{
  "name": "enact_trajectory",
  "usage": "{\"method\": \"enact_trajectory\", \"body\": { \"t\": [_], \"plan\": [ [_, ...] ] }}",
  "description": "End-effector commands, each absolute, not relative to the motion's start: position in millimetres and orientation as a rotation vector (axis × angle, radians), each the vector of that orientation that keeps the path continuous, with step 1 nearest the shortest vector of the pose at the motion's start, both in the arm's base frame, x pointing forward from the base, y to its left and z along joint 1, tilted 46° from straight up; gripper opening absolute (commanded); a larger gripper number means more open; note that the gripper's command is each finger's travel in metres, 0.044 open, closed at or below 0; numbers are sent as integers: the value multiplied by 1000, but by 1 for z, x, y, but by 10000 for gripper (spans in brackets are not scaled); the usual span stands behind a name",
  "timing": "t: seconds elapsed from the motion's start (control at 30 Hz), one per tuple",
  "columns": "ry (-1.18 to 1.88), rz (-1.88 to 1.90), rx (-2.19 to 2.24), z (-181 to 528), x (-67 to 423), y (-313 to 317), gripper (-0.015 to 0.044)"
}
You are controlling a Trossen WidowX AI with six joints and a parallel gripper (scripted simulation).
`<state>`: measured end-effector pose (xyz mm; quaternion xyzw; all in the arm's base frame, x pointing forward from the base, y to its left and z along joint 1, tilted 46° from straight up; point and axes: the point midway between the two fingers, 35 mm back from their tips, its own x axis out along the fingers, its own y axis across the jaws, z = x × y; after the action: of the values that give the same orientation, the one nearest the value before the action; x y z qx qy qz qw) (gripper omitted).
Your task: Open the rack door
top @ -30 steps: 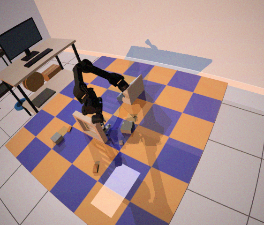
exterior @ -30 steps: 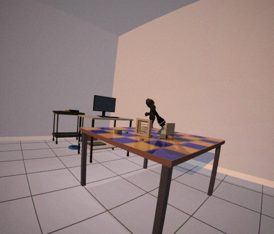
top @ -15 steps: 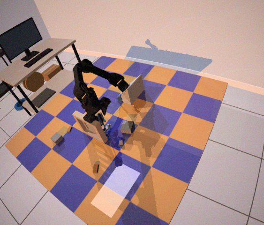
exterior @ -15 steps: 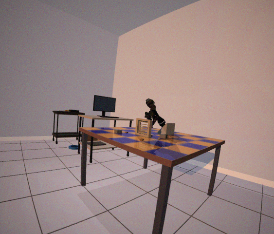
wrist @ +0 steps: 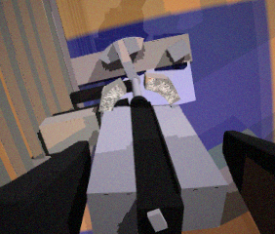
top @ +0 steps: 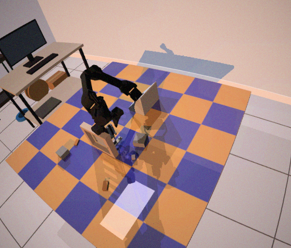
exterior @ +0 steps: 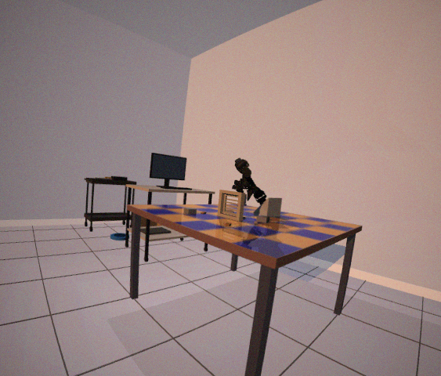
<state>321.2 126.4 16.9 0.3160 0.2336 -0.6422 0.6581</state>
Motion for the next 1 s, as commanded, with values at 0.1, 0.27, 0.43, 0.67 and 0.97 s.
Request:
{"method": "enact_trajectory", "body": {
  "t": [0.1,0.27,0.43,0.67,0.97],
  "plan": [
    [503,-1460,732,18,325,122,285],
    [503,-1460,732,18,325,122,285],
    [503,-1460,732,18,325,122,265],
    [503,-1460,732,18,325,122,218],
    [503,-1460,732,18,325,122,158]
  ]
}}
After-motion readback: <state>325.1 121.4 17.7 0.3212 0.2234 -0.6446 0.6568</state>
